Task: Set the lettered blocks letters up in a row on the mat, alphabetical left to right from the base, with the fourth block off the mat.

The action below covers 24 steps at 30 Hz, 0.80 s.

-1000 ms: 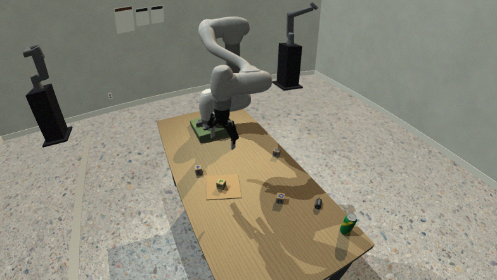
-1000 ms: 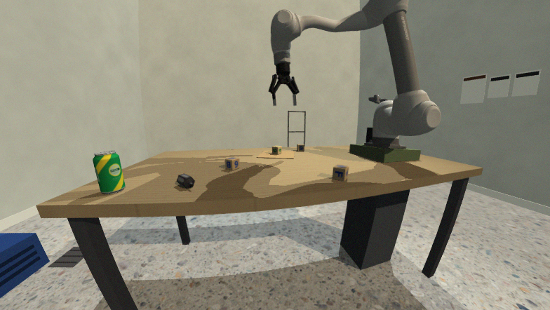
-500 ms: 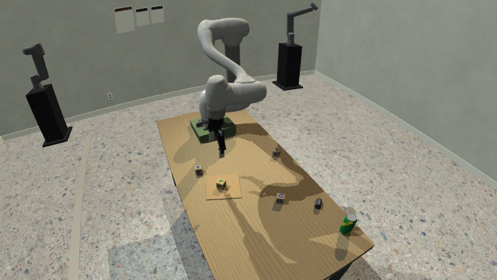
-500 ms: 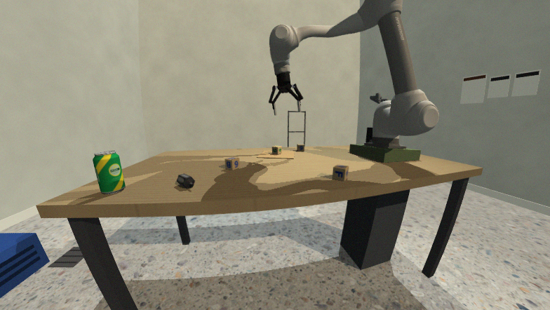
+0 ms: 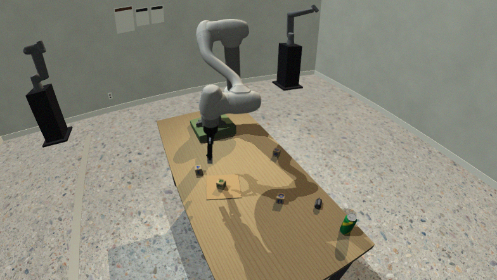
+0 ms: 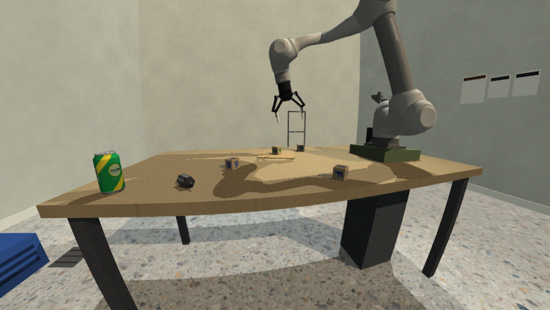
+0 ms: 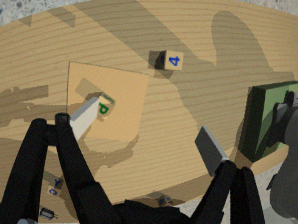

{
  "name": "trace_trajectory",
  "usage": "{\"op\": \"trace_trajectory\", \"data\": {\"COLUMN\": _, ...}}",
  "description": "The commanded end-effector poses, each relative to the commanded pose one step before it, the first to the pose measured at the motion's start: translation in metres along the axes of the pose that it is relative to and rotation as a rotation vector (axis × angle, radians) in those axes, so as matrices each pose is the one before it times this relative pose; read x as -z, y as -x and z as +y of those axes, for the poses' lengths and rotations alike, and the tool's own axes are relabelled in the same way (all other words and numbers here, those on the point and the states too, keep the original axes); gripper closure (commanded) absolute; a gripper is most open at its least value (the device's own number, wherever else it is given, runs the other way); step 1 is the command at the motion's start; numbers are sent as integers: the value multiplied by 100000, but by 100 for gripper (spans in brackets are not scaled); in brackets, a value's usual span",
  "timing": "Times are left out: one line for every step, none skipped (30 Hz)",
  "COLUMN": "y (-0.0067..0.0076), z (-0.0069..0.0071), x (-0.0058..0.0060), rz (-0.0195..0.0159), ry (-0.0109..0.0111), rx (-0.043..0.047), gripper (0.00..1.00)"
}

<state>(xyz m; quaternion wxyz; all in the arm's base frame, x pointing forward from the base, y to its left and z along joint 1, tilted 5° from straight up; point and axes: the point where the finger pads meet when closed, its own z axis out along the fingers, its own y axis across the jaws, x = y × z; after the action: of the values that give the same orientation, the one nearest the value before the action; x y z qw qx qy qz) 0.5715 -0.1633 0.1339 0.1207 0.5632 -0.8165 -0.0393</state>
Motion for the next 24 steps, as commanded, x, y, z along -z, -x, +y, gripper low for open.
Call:
{"op": "trace_trajectory", "data": {"y": -1014, "z": 174, "x": -1365, "rz": 1177, "ry": 1332, "rx": -13842, "gripper": 0}}
{"op": "trace_trajectory", "data": {"y": -220, "z": 21, "x": -313, "rz": 211, "ry": 322, "rx": -2895, "gripper": 0}}
{"op": "trace_trajectory", "data": {"y": -222, "z": 16, "x": -315, "rz": 221, "ry": 319, "rx": -2919, "gripper": 0}}
{"op": "trace_trajectory", "data": {"y": 0, "z": 0, "x": 0, "rz": 0, "ry": 0, "rx": 0, "gripper": 0}}
{"op": "trace_trajectory", "data": {"y": 0, "z": 0, "x": 0, "rz": 0, "ry": 0, "rx": 0, "gripper": 0}}
{"op": "trace_trajectory", "data": {"y": -549, "z": 33, "x": -783, "rz": 580, "ry": 771, "rx": -7253, "gripper": 0}}
{"op": "trace_trajectory", "data": {"y": -247, "z": -1, "x": -356, "rz": 277, "ry": 338, "rx": -3288, "gripper": 0}}
{"op": "trace_trajectory", "data": {"y": -166, "z": -5, "x": -240, "rz": 192, "ry": 224, "rx": -2218, "gripper": 0}}
{"op": "trace_trajectory", "data": {"y": -207, "z": -9, "x": -300, "rz": 245, "ry": 275, "rx": -2770, "gripper": 0}}
{"op": "trace_trajectory", "data": {"y": -217, "z": -14, "x": -316, "rz": 265, "ry": 284, "rx": -2920, "gripper": 0}}
{"op": "trace_trajectory", "data": {"y": -215, "z": -19, "x": -315, "rz": 270, "ry": 277, "rx": -2905, "gripper": 0}}
{"op": "trace_trajectory", "data": {"y": -216, "z": -24, "x": -318, "rz": 279, "ry": 273, "rx": -2934, "gripper": 0}}
{"op": "trace_trajectory", "data": {"y": -215, "z": -28, "x": -318, "rz": 285, "ry": 266, "rx": -2932, "gripper": 0}}
{"op": "trace_trajectory", "data": {"y": -209, "z": -32, "x": -311, "rz": 285, "ry": 254, "rx": -2869, "gripper": 0}}
{"op": "trace_trajectory", "data": {"y": -211, "z": -37, "x": -317, "rz": 296, "ry": 252, "rx": -2920, "gripper": 0}}
{"op": "trace_trajectory", "data": {"y": -204, "z": -41, "x": -309, "rz": 295, "ry": 239, "rx": -2851, "gripper": 0}}
{"op": "trace_trajectory", "data": {"y": -210, "z": -47, "x": -320, "rz": 311, "ry": 241, "rx": -2953, "gripper": 0}}
{"op": "trace_trajectory", "data": {"y": -206, "z": -50, "x": -317, "rz": 312, "ry": 231, "rx": -2917, "gripper": 0}}
{"op": "trace_trajectory", "data": {"y": -201, "z": -54, "x": -312, "rz": 313, "ry": 220, "rx": -2872, "gripper": 0}}
{"op": "trace_trajectory", "data": {"y": -204, "z": -59, "x": -320, "rz": 326, "ry": 218, "rx": -2949, "gripper": 0}}
{"op": "trace_trajectory", "data": {"y": 0, "z": 0, "x": 0, "rz": 0, "ry": 0, "rx": 0, "gripper": 0}}
{"op": "trace_trajectory", "data": {"y": 0, "z": 0, "x": 0, "rz": 0, "ry": 0, "rx": 0, "gripper": 0}}
{"op": "trace_trajectory", "data": {"y": -348, "z": -108, "x": -550, "rz": 572, "ry": 357, "rx": -5063, "gripper": 0}}
{"op": "trace_trajectory", "data": {"y": -320, "z": -113, "x": -516, "rz": 548, "ry": 314, "rx": -4745, "gripper": 0}}
